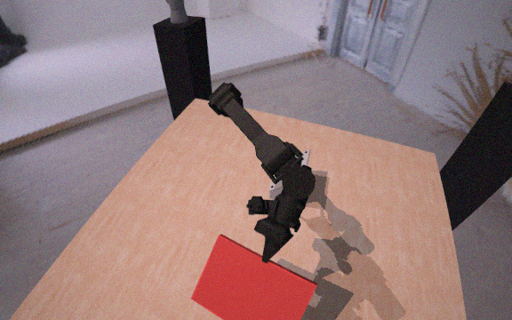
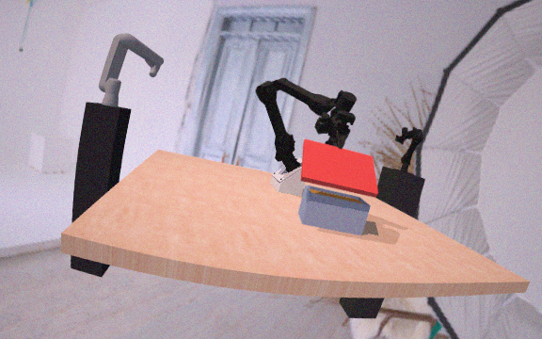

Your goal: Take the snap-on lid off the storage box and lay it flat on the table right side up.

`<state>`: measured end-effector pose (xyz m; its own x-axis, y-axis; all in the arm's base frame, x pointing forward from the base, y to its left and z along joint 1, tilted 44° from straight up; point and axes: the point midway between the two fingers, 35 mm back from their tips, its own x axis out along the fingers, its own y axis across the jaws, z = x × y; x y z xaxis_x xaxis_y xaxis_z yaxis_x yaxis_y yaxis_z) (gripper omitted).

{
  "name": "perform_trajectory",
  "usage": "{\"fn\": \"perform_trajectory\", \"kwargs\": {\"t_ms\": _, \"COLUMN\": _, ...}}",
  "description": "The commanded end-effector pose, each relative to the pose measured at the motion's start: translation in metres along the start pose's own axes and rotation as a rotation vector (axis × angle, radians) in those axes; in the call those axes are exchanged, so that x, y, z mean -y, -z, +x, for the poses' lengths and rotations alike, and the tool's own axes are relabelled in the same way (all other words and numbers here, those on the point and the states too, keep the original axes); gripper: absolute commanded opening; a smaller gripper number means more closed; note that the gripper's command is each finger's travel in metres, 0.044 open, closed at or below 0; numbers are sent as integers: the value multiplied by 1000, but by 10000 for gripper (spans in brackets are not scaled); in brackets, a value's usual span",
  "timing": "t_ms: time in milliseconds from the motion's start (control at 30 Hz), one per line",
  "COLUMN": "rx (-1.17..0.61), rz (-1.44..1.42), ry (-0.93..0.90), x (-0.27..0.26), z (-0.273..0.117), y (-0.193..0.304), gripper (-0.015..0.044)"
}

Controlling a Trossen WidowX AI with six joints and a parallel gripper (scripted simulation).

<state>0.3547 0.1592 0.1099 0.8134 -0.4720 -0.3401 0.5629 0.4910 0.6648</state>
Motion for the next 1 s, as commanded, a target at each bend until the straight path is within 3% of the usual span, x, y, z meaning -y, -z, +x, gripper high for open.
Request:
{"fn": "perform_trajectory", "kwargs": {"t_ms": 0, "rx": -5, "rz": 1, "ry": -3, "x": 0, "z": -1, "y": -7, "gripper": 0}}
{"fn": "perform_trajectory", "kwargs": {"t_ms": 967, "rx": -3, "rz": -3, "ry": -3, "x": 4, "z": -5, "y": -64, "gripper": 0}}
